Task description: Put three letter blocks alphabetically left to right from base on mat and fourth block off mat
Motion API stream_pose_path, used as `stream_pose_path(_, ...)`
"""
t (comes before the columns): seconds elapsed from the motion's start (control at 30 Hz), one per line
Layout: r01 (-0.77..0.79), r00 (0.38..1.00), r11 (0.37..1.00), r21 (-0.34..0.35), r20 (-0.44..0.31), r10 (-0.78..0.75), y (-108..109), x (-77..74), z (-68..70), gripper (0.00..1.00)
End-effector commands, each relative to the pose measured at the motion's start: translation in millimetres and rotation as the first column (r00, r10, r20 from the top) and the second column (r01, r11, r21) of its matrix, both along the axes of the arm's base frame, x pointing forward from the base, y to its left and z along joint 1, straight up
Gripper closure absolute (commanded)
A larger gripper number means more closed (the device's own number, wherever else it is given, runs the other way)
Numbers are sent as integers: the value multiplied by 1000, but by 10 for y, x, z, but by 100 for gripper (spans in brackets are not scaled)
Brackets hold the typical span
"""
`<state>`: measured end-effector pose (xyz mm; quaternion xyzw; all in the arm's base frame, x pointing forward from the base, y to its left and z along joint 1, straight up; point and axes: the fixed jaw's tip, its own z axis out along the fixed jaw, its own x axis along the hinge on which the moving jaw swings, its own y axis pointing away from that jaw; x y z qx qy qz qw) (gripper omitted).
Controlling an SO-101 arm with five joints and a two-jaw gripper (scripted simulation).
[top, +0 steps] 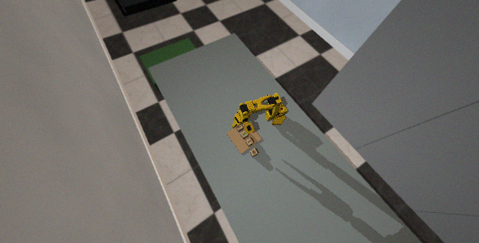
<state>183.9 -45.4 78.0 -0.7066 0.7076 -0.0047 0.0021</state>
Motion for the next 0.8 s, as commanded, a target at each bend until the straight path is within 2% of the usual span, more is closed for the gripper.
stream_pose_path(0.0,0,994,1000,-24,113,2,-11,90,192,64)
stream_pose_path(0.4,16,993,1000,-23,117,-14,-5,86,200,64)
stream_pose_path(0.77,125,982,992,-10,144,-123,37,51,253,64)
